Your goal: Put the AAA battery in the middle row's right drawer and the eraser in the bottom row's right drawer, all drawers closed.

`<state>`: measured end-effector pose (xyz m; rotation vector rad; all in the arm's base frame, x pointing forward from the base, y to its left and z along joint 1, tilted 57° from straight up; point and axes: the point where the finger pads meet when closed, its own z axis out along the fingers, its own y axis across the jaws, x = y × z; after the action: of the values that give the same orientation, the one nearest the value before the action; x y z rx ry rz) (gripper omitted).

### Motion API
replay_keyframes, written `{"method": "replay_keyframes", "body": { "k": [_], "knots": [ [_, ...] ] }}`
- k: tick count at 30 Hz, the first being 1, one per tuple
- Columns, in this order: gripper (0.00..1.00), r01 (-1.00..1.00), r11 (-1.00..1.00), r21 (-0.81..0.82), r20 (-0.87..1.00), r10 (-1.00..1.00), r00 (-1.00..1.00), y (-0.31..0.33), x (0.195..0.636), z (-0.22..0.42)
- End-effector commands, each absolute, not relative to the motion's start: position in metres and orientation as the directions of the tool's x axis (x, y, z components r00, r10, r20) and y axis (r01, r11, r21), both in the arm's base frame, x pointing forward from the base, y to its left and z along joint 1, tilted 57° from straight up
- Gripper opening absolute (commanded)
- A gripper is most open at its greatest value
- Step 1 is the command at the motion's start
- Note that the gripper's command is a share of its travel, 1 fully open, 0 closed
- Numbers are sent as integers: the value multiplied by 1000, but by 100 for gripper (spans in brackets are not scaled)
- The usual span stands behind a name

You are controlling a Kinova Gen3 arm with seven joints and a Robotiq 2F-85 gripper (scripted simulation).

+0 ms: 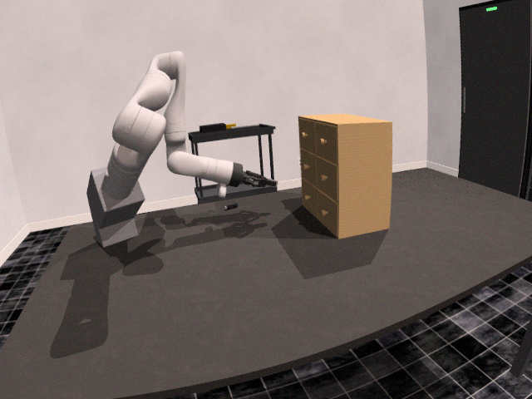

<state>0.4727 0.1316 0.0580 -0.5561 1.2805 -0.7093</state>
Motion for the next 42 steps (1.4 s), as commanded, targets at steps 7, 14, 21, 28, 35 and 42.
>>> {"method": "replay_keyframes", "body": {
  "k": [7, 14, 21, 28, 35, 42],
  "knots": [
    [0, 165, 674, -720, -661, -739, 131, 148, 469, 48],
    [0, 165, 674, -720, -661, -739, 131, 158, 467, 41],
    [0, 165, 674, -720, -661, -739, 131, 165, 466, 36],
    [0, 163, 674, -721, -661, -739, 131, 174, 464, 29],
    [0, 159, 672, -723, -659, -740, 130, 180, 464, 24],
    [0, 162, 673, -721, -660, -739, 130, 185, 462, 21]
  ]
}}
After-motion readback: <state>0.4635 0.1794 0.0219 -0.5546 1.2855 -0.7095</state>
